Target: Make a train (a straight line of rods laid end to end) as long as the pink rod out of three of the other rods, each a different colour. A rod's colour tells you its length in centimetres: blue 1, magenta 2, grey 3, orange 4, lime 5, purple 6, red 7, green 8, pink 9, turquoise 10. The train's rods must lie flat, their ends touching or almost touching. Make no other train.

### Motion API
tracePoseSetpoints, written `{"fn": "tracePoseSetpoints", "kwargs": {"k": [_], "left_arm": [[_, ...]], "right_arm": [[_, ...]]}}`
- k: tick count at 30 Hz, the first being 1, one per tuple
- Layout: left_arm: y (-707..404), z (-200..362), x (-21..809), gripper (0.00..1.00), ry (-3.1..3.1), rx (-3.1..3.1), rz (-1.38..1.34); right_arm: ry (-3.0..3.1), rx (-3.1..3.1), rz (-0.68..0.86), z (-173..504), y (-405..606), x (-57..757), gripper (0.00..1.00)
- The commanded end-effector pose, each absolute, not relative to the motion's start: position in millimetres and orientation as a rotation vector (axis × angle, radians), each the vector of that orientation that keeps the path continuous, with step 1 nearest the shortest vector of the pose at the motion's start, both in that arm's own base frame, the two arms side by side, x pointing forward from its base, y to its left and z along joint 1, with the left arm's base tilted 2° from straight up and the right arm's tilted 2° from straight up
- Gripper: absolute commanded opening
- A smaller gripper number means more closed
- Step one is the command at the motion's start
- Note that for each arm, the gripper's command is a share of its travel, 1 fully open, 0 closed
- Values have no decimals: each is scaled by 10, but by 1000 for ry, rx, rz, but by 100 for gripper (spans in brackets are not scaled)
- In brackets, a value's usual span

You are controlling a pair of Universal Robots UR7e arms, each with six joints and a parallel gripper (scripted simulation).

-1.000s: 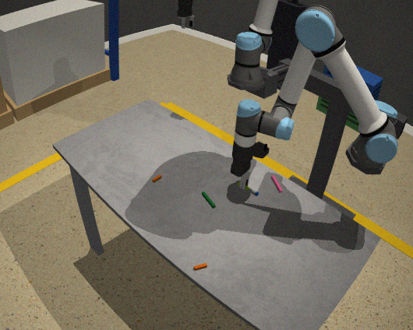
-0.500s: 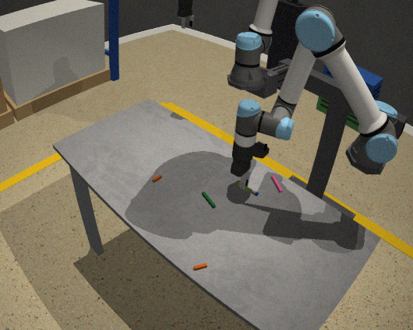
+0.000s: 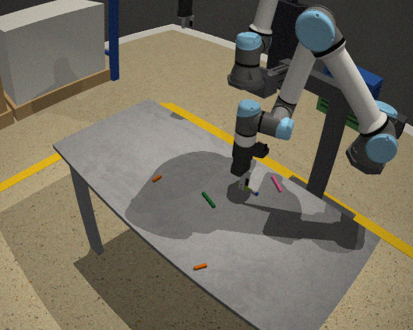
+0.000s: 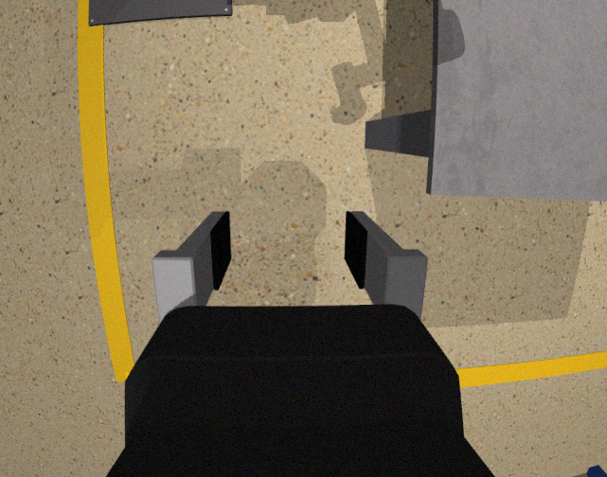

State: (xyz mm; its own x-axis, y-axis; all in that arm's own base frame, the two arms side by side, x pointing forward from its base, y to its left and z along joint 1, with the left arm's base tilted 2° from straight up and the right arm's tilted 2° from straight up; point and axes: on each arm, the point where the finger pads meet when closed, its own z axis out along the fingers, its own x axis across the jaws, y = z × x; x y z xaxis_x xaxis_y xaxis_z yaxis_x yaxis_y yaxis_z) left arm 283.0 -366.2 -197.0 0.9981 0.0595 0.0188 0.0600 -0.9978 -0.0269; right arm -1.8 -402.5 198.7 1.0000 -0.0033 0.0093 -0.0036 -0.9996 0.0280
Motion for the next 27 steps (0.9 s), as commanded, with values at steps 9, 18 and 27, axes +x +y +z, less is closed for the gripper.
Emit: {"fn": "tracePoseSetpoints", "kwargs": {"k": [9,18,27], "left_arm": [[-3672,-1938,2833,54,-93,-3115,-29],[-3680,-1624,2827,54,-93,-3115,-29],[-3690,-1273,2821,54,-93,-3115,-29]], "right_arm": [[-5,3111,15,1992,-4031,-17,100],[-5,3111,15,1992,-4031,-17,100],[-5,3111,15,1992,-4031,-17,100]]}}
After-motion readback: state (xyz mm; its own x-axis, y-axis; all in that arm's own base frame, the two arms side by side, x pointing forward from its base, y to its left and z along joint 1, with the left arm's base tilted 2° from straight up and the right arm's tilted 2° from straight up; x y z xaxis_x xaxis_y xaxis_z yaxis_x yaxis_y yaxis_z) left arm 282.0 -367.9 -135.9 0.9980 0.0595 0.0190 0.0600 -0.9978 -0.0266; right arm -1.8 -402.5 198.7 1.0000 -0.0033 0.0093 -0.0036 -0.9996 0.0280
